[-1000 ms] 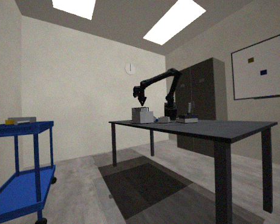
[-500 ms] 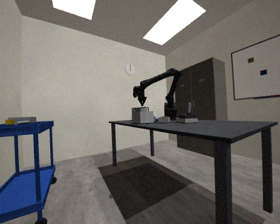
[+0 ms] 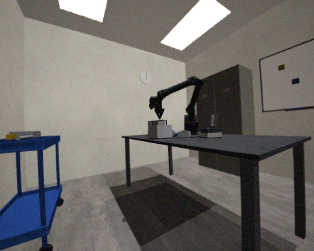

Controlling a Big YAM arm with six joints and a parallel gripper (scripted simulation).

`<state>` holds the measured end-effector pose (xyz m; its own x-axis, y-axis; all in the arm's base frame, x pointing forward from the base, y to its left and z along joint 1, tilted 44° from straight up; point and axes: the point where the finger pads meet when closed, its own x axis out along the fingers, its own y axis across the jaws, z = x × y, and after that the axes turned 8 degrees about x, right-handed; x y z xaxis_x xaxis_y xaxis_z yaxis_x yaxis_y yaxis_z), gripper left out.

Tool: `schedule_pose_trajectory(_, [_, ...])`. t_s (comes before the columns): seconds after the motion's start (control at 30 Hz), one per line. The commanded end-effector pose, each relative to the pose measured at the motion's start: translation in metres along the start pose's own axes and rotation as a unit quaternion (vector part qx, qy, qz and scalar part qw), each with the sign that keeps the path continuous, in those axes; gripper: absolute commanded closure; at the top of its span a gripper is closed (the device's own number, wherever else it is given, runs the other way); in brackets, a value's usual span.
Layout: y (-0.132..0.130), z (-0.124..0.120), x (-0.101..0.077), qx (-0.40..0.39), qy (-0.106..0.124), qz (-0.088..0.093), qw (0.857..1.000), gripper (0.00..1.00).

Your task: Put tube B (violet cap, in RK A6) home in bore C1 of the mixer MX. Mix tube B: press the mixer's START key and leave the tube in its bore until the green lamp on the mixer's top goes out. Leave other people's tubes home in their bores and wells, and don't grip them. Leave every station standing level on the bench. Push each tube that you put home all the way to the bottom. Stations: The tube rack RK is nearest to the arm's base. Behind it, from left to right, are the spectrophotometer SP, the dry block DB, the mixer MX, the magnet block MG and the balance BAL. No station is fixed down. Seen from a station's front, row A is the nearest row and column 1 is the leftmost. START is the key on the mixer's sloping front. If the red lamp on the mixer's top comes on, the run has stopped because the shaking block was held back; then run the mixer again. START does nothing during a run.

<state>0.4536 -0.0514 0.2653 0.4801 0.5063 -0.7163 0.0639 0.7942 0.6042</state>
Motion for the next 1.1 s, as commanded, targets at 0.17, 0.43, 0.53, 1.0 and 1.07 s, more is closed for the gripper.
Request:
schedule_pose_trajectory(0.17, [-0.0002,0.0004,0.0108,0.001,0.007,0.001,1.0,0.91])
schedule_pose_trajectory(0.43, [0.0009,0.0024,0.0095,0.0,0.005,0.001,1.0,0.91])
schedule_pose_trajectory(0.53, [0.0011,0.0027,0.0093,0.0,0.005,0.001,1.0,0.91])
schedule_pose_trajectory(1.0, [0.0019,0.004,0.0085,-0.001,0.004,0.001,1.0,0.91])
schedule_pose_trajectory(1.07, [0.0021,0.0043,0.0084,-0.001,0.004,0.001,1.0,0.91])
